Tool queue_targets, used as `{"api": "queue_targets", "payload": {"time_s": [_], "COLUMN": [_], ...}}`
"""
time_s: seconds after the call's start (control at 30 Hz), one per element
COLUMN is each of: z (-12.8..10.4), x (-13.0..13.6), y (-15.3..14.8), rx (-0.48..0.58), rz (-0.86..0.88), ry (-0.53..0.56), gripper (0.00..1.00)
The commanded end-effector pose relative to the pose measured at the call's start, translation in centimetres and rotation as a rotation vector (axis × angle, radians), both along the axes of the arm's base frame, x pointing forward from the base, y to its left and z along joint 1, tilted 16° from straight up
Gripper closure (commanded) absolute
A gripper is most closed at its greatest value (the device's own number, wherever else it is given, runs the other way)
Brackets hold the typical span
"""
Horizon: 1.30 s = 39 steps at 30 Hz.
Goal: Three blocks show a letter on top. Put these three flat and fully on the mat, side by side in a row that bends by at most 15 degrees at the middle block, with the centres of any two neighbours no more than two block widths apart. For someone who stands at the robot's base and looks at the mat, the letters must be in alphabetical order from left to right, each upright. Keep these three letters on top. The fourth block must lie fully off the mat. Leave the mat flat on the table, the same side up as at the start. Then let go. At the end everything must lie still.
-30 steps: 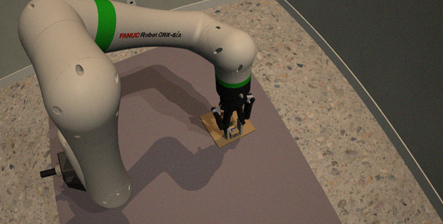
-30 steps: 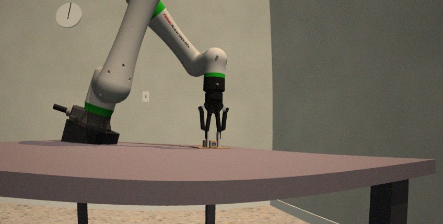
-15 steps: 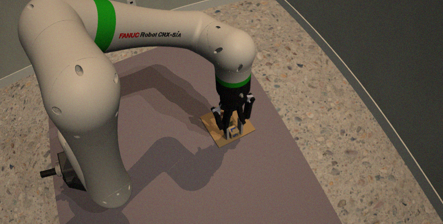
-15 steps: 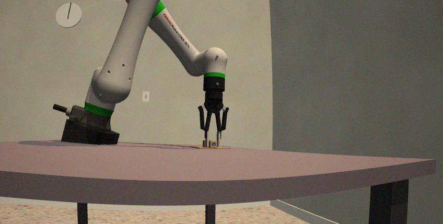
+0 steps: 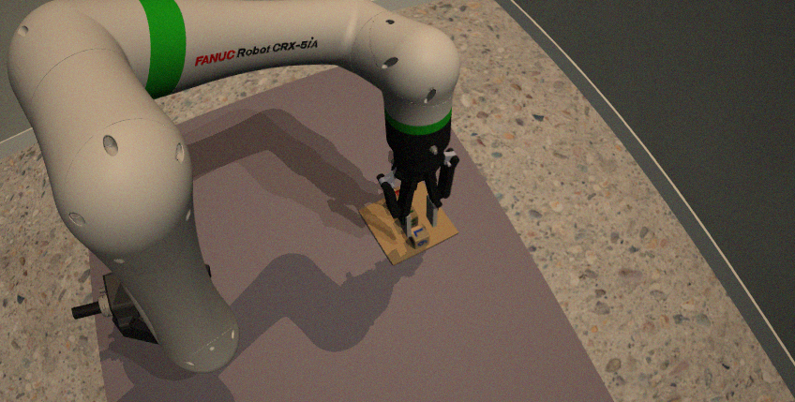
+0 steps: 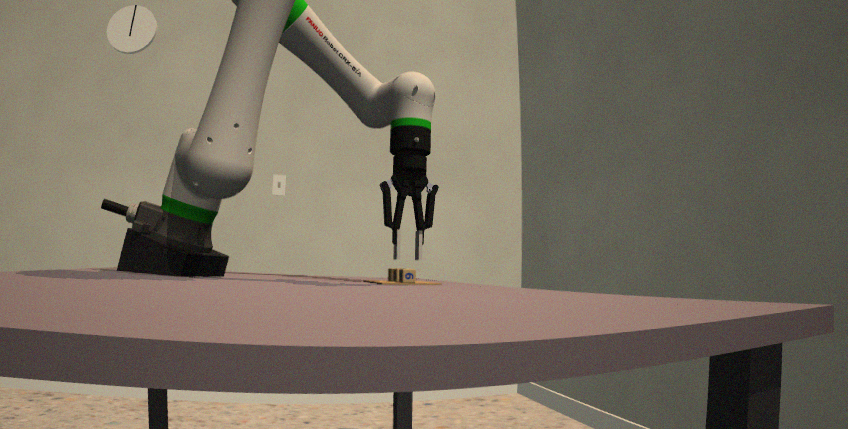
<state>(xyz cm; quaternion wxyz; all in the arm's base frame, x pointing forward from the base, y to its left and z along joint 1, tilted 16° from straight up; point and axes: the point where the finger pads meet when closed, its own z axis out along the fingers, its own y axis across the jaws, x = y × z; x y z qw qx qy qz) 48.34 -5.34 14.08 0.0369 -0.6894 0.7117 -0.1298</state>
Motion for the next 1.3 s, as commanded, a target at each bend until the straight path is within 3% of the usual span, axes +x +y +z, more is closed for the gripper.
{"api": "queue_targets", "payload": {"time_s": [0.0,0.2,0.43,0.47,1.27], "z": [1.7,3.7,4.0,4.0,4.3], "x": [-0.4,-0.9,-1.0,-1.0,-1.0], "y": [0.2,0.5,0.6,0.6,0.6], "rx": [0.000,0.000,0.000,0.000,0.000], "rz": [0.000,0.000,0.000,0.000,0.000], "ry": [0.000,0.000,0.000,0.000,0.000], "gripper": [0.72,0.72,0.72,0.00,0.00]}}
